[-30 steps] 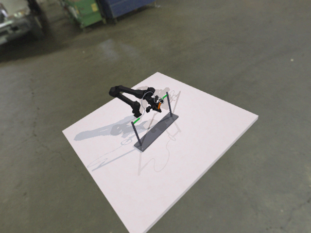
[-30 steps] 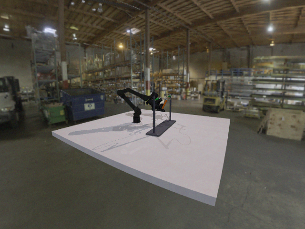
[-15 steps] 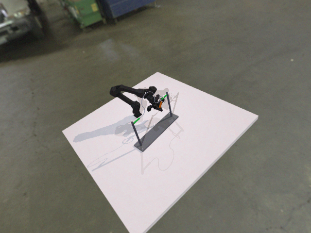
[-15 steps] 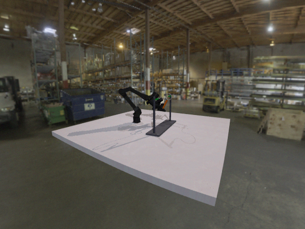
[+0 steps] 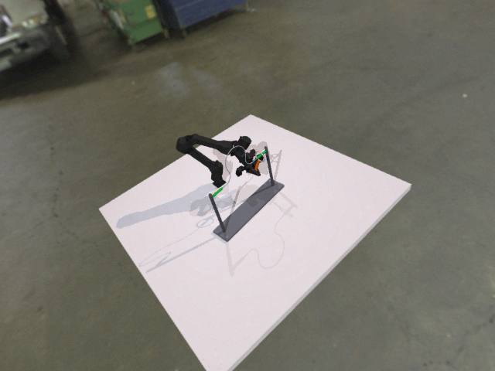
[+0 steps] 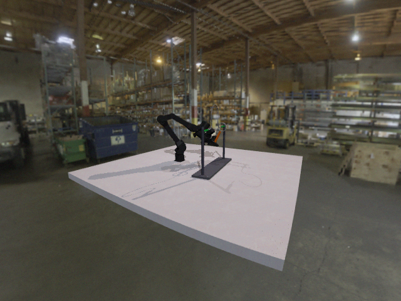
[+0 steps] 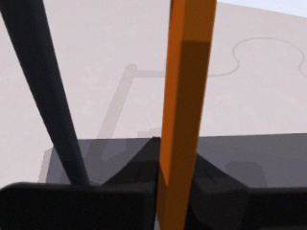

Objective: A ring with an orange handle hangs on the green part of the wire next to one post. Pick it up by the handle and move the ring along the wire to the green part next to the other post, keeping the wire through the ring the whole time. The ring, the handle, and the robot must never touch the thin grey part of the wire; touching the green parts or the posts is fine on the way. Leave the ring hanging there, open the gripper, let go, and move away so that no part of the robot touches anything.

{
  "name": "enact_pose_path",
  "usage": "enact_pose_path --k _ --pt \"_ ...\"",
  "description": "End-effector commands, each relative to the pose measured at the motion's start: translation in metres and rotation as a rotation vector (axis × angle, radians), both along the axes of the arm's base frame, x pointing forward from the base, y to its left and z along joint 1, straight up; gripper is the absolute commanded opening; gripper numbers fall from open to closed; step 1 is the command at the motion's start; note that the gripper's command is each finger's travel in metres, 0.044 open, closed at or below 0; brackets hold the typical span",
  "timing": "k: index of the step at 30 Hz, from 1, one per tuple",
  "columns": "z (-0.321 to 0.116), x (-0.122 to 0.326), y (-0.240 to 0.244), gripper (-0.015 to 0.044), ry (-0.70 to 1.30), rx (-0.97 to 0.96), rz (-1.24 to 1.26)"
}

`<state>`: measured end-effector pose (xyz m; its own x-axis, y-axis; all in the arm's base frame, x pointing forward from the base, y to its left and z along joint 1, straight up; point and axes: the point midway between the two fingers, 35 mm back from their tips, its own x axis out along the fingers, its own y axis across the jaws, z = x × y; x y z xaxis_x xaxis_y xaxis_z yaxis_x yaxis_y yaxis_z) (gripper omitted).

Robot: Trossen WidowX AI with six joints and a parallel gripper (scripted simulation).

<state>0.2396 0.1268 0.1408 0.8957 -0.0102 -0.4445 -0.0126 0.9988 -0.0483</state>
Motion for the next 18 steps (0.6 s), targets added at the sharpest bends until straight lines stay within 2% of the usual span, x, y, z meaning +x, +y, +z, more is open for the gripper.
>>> enact_pose_path --k 1,18 --pt "-0.003 0.000 0.000 -0.0150 -0.004 0.007 -0.006" --pt "-0.019 0.000 0.001 -0.0150 -0.004 0.007 -0.006"
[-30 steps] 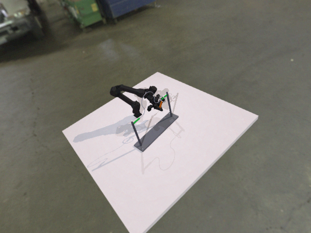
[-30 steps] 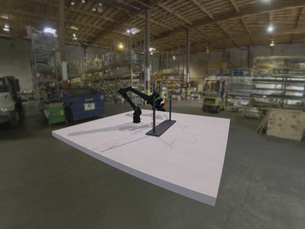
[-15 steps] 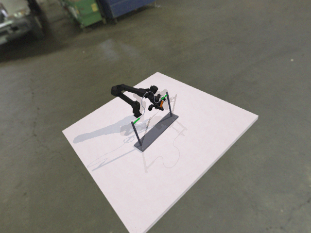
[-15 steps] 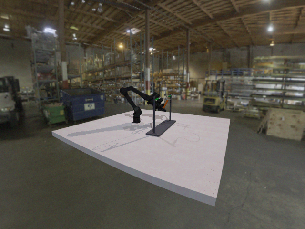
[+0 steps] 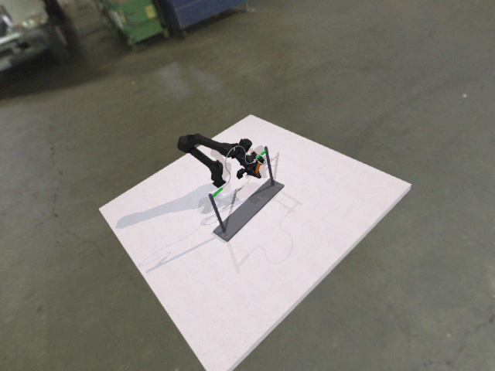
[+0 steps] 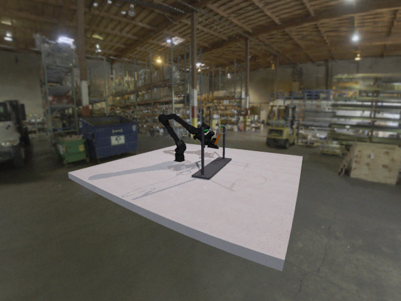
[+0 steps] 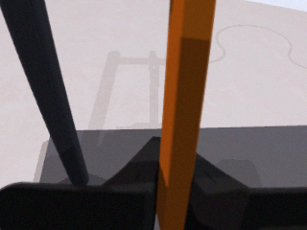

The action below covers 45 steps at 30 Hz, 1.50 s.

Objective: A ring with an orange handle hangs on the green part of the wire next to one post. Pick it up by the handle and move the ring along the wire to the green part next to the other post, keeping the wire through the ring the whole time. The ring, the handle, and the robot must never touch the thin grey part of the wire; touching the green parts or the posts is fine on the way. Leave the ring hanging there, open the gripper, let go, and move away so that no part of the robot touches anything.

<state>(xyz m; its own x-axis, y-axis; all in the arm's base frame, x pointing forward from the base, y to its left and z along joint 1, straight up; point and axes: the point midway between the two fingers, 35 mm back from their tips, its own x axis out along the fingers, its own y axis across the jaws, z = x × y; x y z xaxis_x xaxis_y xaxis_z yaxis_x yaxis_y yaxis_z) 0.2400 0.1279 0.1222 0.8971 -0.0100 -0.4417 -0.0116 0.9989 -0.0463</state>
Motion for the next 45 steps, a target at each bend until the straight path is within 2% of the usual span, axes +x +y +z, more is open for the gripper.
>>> enact_pose_path --k 1,11,23,45 --pt "-0.001 0.000 0.000 -0.0150 -0.001 0.005 -0.005" --pt "-0.001 0.000 0.000 -0.0150 -0.001 0.005 -0.005" --pt "0.000 -0.001 0.000 0.0160 0.001 0.001 -0.001" --pt "0.021 -0.045 0.000 0.0160 0.003 0.005 -0.005"
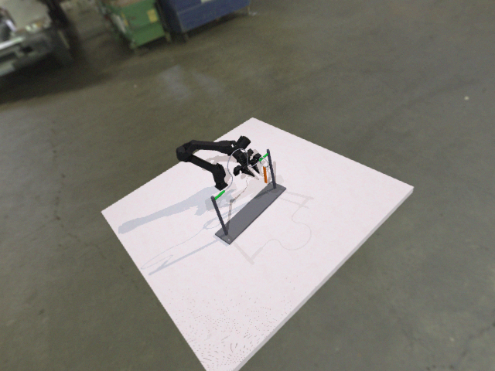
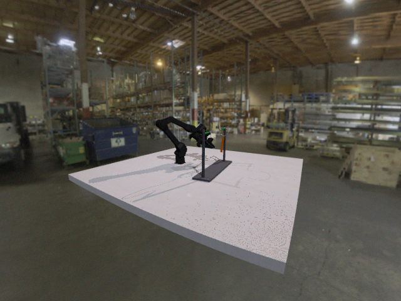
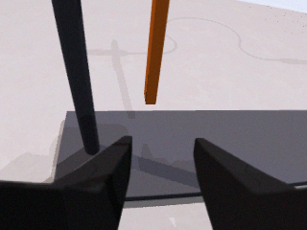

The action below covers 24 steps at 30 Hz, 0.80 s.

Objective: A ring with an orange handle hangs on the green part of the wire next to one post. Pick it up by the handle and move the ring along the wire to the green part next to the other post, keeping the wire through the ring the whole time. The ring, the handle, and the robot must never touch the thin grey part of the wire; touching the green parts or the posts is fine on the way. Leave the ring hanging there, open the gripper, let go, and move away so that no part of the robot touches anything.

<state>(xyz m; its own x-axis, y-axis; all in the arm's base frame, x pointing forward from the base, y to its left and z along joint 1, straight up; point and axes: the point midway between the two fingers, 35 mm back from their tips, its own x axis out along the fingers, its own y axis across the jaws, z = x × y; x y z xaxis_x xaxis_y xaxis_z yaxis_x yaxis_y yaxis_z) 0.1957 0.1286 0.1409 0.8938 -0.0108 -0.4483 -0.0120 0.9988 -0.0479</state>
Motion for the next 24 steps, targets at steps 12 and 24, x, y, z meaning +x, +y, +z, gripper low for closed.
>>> enact_pose_path --k 12,24 --pt "0.002 -0.001 0.000 0.0160 -0.004 0.007 -0.005" --pt "0.025 -0.045 0.000 0.0423 -0.007 0.001 0.001"
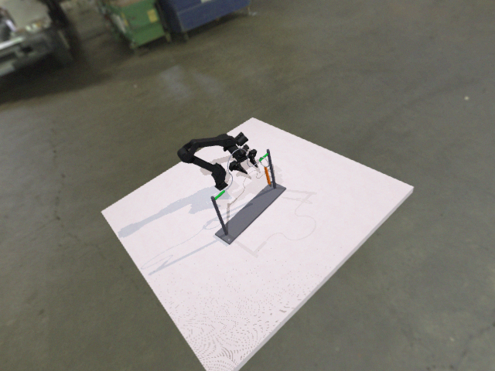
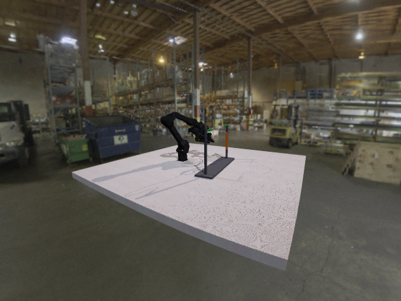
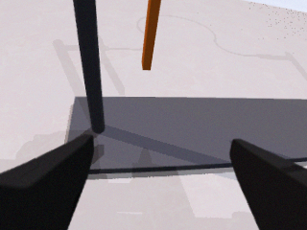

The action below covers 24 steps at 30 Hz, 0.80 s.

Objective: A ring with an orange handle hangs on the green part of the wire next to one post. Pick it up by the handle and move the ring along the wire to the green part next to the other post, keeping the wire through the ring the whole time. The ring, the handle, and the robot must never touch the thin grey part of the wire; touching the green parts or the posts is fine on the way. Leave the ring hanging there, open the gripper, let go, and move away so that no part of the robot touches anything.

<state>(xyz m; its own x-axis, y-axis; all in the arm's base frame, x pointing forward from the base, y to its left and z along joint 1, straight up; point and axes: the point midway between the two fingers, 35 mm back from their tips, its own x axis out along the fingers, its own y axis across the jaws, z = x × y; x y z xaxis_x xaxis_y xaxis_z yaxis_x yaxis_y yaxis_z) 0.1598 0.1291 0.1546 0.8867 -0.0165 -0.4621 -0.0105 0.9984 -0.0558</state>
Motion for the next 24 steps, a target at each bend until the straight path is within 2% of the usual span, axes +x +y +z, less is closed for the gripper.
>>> enact_pose_path --k 1,24 --pt "0.0113 -0.0092 -0.0005 0.0440 -0.022 0.009 0.003" --pt "0.0113 -0.0092 -0.0005 0.0440 -0.022 0.009 0.003"
